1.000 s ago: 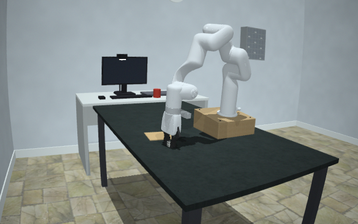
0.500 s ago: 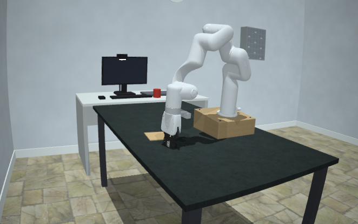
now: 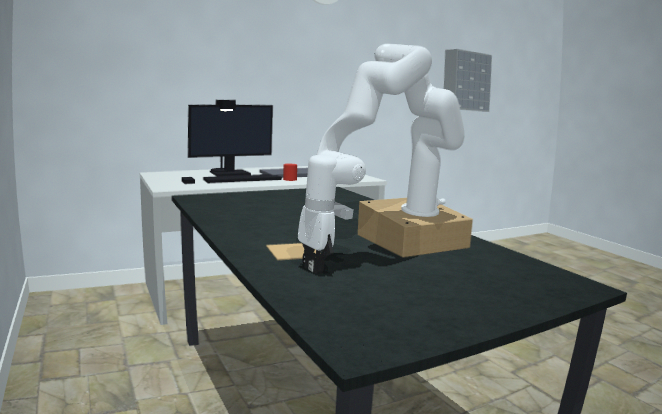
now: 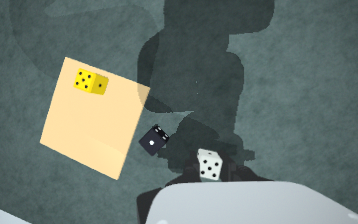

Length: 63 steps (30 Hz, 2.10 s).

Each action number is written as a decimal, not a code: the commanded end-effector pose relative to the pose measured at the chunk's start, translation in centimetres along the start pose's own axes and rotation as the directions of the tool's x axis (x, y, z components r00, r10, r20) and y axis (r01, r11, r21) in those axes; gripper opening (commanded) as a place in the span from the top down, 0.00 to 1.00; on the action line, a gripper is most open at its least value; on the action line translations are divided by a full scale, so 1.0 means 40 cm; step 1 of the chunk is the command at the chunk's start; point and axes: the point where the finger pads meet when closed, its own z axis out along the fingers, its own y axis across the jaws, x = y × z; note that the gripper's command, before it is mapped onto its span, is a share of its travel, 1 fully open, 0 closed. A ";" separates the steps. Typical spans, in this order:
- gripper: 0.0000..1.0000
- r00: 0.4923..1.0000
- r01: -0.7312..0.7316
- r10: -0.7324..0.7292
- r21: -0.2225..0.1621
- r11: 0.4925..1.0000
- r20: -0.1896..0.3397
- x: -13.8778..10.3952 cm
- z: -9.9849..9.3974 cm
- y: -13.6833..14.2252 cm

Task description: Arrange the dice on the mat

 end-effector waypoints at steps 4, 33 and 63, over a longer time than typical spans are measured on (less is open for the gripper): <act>0.79 1.000 0.000 0.000 0.000 1.000 0.001 -0.001 -0.001 0.000; 0.79 1.000 0.000 0.000 0.000 1.000 0.000 -0.002 -0.194 -0.015; 0.79 0.939 -0.342 0.342 0.014 0.940 -0.030 0.146 -0.230 -0.434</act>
